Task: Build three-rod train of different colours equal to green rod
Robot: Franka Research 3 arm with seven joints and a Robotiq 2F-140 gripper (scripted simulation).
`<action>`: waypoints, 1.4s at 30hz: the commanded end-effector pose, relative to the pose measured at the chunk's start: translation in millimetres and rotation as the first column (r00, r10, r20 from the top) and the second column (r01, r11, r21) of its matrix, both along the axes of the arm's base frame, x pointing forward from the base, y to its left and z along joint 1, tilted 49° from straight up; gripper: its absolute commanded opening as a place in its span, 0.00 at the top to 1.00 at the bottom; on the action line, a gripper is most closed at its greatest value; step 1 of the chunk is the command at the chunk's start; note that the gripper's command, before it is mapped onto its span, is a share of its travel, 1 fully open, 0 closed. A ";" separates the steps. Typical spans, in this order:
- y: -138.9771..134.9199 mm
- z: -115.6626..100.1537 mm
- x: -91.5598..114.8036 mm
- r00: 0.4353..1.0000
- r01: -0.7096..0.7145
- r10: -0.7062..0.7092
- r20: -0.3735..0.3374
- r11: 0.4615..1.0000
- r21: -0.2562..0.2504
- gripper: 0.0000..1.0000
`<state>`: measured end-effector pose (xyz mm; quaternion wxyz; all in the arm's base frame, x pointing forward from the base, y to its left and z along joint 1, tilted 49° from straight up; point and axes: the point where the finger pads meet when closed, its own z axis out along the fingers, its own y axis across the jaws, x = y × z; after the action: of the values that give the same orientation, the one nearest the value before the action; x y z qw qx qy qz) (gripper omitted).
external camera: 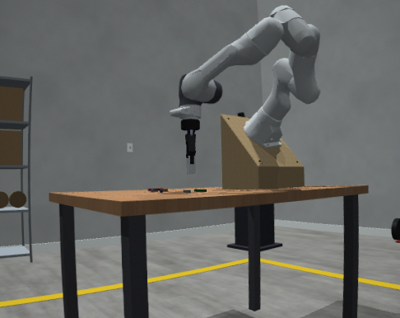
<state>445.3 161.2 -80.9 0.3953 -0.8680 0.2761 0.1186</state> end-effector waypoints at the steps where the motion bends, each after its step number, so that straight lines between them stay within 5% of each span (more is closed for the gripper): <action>1: 0.1 -0.3 1.0 0.986 0.103 -0.103 -0.131 0.995 -0.007 0.00; 26: 0.0 -0.4 4.5 0.874 0.314 -0.313 -0.371 0.947 -0.059 0.00; 42: -0.1 -0.6 7.0 0.727 0.449 -0.446 -0.522 0.884 -0.131 0.00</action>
<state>451.6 161.0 -81.3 0.3407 -0.7427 0.5272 0.2334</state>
